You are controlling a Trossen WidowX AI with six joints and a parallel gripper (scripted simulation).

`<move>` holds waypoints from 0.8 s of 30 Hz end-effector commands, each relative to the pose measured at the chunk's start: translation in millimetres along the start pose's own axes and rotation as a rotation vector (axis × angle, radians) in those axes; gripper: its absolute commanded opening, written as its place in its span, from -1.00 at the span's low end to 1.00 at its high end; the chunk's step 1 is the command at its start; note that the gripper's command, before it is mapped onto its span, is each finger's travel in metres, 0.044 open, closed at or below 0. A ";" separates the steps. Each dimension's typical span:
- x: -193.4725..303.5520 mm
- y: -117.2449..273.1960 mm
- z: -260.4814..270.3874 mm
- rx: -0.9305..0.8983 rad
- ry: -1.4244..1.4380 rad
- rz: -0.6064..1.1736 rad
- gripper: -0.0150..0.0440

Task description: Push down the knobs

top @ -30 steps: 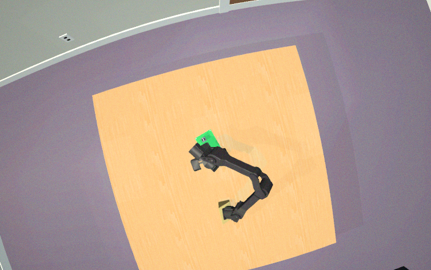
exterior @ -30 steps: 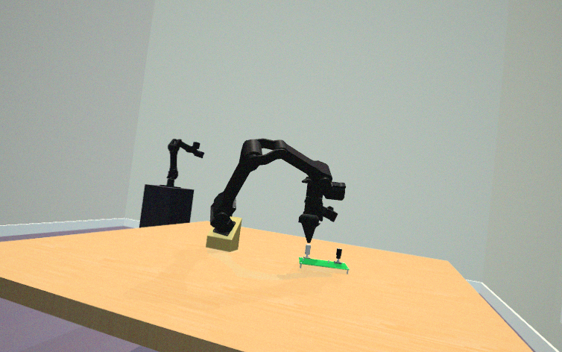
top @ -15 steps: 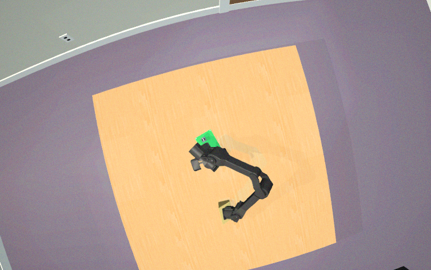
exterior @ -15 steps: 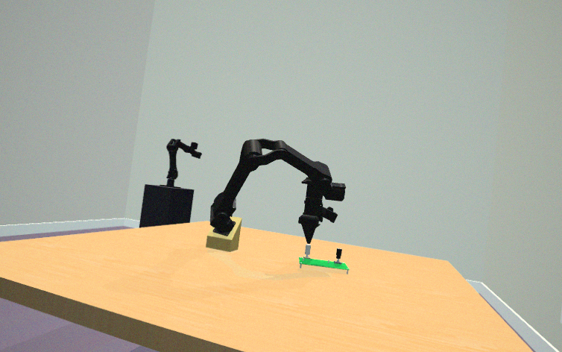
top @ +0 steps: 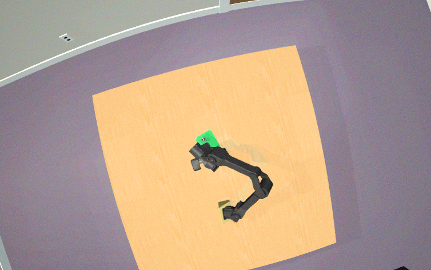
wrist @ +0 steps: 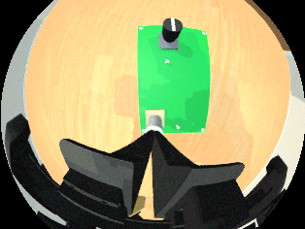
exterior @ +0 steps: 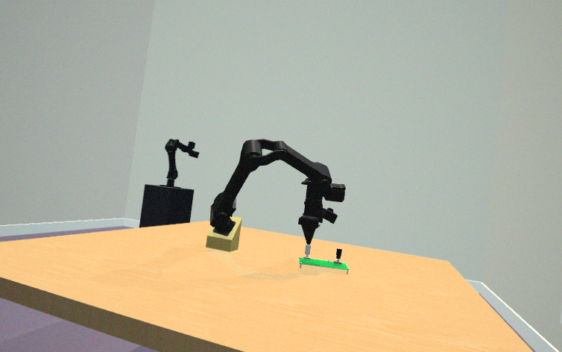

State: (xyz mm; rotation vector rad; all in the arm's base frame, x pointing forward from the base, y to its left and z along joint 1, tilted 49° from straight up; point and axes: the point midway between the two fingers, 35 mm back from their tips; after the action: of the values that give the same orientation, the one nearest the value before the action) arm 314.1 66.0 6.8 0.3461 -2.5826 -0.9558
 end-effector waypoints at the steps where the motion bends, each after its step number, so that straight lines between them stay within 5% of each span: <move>1: 0.4 0.1 -0.1 0.003 0.006 0.001 -0.49; 24: 0.4 -1.8 -0.1 0.003 0.006 0.001 -0.49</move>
State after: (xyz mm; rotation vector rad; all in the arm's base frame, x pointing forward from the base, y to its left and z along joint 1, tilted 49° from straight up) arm 313.8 65.7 6.4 0.3469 -2.5813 -0.9535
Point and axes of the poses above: the point midway between the two fingers, 35 mm back from their tips, its own y axis back along the fingers, its own z axis across the jaws, x = y × z, and after that the axes turned 15 degrees about y, right-handed
